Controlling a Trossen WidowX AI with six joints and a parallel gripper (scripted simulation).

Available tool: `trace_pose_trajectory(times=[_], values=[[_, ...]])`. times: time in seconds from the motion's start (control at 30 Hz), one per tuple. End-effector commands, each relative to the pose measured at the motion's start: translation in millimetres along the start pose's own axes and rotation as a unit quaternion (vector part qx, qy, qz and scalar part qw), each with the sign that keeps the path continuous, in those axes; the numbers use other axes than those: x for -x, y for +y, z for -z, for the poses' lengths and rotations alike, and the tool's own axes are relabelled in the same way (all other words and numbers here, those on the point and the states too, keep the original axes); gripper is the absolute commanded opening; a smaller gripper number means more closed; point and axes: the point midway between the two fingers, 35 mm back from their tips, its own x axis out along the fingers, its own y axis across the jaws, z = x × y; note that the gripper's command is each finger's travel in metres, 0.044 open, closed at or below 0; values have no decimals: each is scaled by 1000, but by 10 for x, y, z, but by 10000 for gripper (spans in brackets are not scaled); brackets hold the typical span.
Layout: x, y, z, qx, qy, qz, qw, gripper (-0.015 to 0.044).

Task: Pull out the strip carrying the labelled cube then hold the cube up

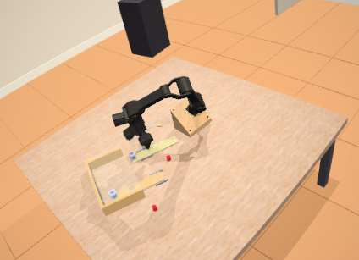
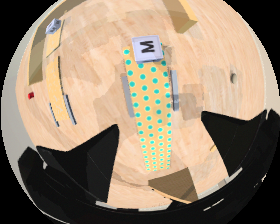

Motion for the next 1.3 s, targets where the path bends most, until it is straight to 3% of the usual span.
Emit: trace_pose_trajectory(times=[0.0, 0.53, 0.77, 1.27], values=[[20, 9, -147, -2, -1, -2, 1000, 440], [99, 34, -737, 0, -3, -1, 1000, 440], [12, 34, -743, 0, -3, -1, 1000, 256], [-235, 36, -749, 0, -3, -2, 1000, 250]])
